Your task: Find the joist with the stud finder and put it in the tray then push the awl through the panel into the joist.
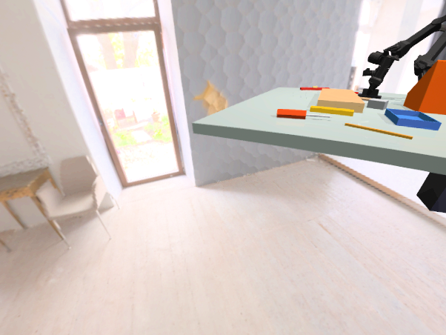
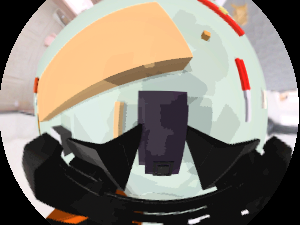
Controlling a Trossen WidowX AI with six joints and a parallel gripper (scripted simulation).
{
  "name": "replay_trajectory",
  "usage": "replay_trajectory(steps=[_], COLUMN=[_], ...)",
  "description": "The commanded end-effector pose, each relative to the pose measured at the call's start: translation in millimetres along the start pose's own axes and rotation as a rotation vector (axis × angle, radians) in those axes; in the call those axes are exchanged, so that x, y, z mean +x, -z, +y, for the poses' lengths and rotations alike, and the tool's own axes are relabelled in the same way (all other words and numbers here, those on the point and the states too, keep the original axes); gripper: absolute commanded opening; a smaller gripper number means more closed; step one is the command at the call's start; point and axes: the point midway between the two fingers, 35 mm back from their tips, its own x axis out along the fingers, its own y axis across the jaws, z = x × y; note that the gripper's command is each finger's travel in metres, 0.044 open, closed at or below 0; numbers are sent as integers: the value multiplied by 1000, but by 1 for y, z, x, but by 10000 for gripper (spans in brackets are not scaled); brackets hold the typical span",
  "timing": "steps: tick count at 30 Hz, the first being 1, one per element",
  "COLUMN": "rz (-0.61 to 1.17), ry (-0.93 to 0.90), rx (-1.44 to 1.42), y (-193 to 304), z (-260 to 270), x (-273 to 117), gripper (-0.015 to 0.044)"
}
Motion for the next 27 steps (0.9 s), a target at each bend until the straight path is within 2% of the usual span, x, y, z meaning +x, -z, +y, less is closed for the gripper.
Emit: replay_trajectory(steps=[1,16,22,27], rz=[0,0,7,15], ry=[-4,-4,-14,-24], rx=[-4,-4,0,4], y=[1,1,-5,-12], z=[1,1,4,7], x=[1,1,-10,-26], gripper=[255,155,0,0])
